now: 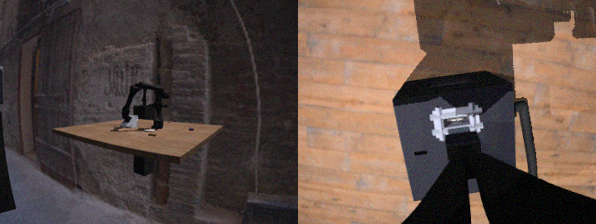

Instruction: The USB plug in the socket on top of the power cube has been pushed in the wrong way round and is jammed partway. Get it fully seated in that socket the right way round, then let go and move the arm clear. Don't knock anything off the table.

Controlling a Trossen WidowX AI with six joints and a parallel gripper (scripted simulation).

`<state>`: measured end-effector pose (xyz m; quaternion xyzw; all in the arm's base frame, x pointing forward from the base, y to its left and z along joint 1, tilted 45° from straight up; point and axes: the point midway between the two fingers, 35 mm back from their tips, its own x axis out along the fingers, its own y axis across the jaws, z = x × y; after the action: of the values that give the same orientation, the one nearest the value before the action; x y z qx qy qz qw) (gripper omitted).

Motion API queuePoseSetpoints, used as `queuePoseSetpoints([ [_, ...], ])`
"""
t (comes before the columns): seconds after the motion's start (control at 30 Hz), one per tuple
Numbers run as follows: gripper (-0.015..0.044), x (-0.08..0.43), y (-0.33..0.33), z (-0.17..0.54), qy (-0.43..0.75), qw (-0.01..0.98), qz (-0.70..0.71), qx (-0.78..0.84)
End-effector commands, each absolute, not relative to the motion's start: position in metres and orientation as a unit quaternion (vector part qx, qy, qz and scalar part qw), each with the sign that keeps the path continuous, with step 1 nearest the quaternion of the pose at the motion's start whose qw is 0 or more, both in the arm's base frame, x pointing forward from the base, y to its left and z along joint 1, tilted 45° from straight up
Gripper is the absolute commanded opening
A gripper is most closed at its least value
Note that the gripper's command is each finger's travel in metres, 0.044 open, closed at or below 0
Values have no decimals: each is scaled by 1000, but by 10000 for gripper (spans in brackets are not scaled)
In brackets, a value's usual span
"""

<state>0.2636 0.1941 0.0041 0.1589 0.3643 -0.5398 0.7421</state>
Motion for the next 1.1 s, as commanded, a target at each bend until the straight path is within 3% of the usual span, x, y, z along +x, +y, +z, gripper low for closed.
queuePoseSetpoints([
  [0.0, 0, 264, 193, 3, 365, 743, -539, 157],
  [1.07, 0, 264, 191, 1, 365, 743, -539, 157],
])
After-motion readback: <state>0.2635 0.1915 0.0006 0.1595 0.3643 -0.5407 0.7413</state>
